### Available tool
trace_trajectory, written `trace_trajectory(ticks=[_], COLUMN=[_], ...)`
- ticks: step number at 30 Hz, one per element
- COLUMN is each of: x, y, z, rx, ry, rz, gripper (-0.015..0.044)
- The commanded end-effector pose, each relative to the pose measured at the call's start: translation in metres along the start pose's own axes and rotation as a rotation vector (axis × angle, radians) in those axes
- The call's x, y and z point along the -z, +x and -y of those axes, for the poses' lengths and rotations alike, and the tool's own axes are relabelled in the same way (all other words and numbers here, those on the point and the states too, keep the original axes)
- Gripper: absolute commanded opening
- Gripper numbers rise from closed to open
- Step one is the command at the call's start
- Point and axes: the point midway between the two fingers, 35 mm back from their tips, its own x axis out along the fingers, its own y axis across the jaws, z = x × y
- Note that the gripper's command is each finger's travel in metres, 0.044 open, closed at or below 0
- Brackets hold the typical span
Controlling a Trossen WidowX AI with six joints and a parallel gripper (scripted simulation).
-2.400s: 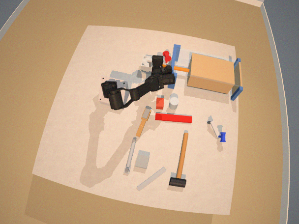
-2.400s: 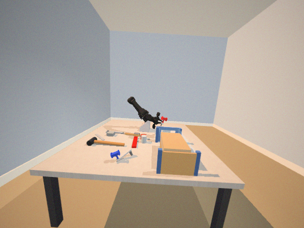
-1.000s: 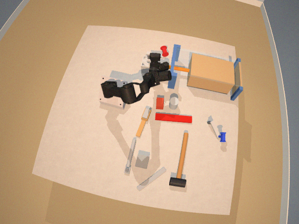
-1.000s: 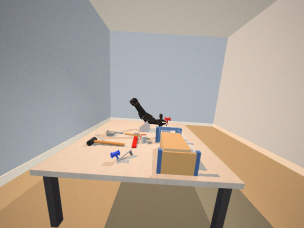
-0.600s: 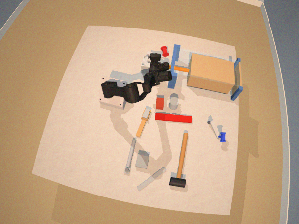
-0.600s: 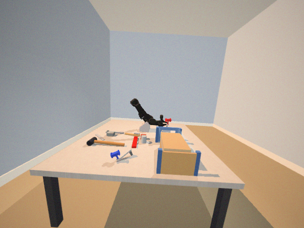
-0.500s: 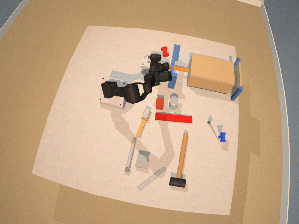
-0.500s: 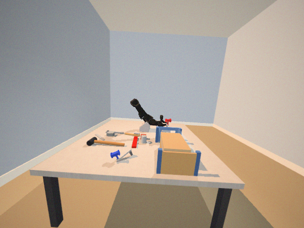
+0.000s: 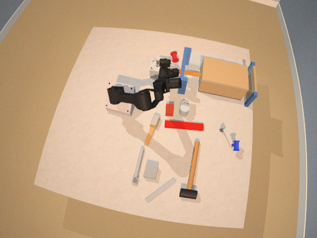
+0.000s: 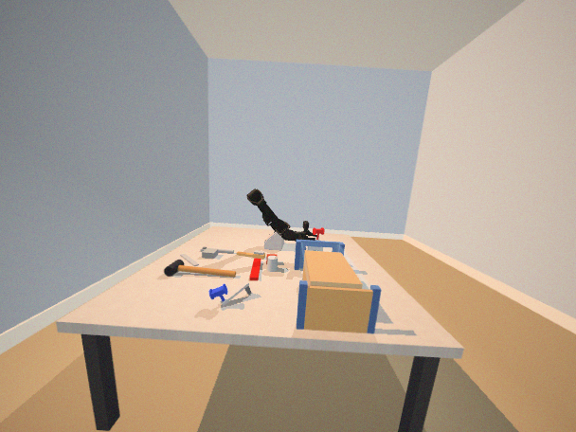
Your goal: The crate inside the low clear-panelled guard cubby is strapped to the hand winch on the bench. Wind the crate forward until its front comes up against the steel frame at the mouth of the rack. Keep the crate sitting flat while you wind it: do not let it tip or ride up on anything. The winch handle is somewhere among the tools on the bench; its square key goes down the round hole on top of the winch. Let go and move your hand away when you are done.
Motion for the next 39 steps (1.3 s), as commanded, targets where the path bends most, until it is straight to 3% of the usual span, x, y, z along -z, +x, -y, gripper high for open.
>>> trace_trajectory(ticks=[1,39], x=[-0.002,0.002], y=[0.000,-0.009], z=[-0.002,0.012], rx=[-0.019,-0.019], ry=[-0.017,-0.016], rz=[-0.002,0.015], gripper=[0.0000,0.0000])
